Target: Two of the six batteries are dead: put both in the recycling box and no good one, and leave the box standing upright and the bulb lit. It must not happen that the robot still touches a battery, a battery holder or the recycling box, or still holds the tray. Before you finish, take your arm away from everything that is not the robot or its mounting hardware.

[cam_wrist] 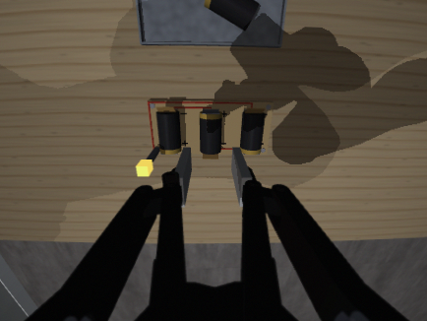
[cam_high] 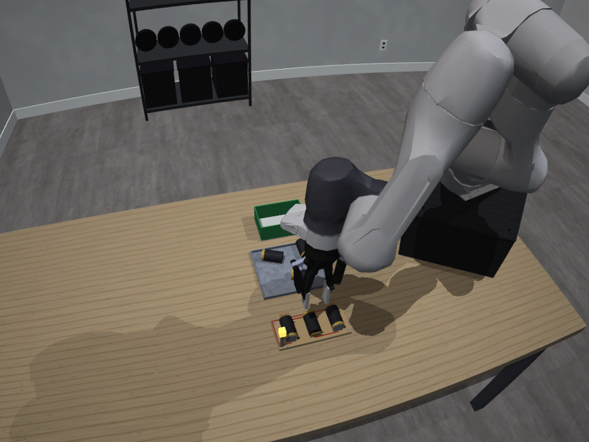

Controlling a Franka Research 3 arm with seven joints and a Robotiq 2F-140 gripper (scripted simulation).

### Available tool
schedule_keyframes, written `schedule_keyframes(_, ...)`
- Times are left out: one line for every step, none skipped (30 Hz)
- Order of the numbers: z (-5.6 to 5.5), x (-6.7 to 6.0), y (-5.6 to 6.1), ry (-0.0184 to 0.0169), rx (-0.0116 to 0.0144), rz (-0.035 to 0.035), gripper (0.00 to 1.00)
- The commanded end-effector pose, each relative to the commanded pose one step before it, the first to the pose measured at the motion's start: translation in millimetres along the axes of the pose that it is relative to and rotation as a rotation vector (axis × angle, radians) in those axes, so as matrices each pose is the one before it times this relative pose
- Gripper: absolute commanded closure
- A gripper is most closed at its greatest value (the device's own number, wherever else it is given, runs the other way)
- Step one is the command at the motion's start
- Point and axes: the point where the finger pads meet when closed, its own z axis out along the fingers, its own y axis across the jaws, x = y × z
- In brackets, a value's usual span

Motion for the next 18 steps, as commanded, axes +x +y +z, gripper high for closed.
schedule_keyframes(0.75,0.89,-0.19,0.00204,0.00341,0.00863,0.71)
schedule_keyframes(2.4,0.0,0.0,0.0,0.0,0.0,0.71)
schedule_keyframes(3.95,0.0,0.0,-0.00001,-0.00001,0.00001,0.71)
schedule_keyframes(5.38,0.0,0.0,0.0,0.0,0.0,0.71)
schedule_keyframes(6.48,0.01,0.0,0.00004,0.00003,-0.00003,0.71)
schedule_keyframes(7.13,-0.01,0.0,-0.00004,-0.00003,0.00003,0.71)
schedule_keyframes(7.33,0.01,0.0,0.00005,0.00003,-0.00003,0.71)
schedule_keyframes(7.06,-0.01,0.0,-0.00005,-0.00004,0.00004,0.71)
schedule_keyframes(6.43,0.0,0.0,0.00002,0.00001,-0.00001,0.71)
schedule_keyframes(5.48,0.0,0.0,0.00002,0.00001,-0.00001,0.71)
schedule_keyframes(4.31,0.0,0.0,-0.00002,-0.00001,0.00001,0.71)
schedule_keyframes(3.04,0.0,0.0,-0.00002,-0.00001,0.00002,0.71)
schedule_keyframes(0.0,0.0,0.0,0.0,0.0,0.0,0.71)
schedule_keyframes(0.0,0.0,0.0,0.0,0.0,0.0,0.71)
schedule_keyframes(1.8,0.0,0.0,0.00002,0.00001,-0.00002,0.71)
schedule_keyframes(0.76,0.0,0.0,0.00002,0.00002,-0.00002,0.71)
schedule_keyframes(0.12,0.0,0.0,0.0,0.0,0.0,0.71)
schedule_keyframes(0.0,0.0,0.0,0.0,0.0,0.0,0.71)
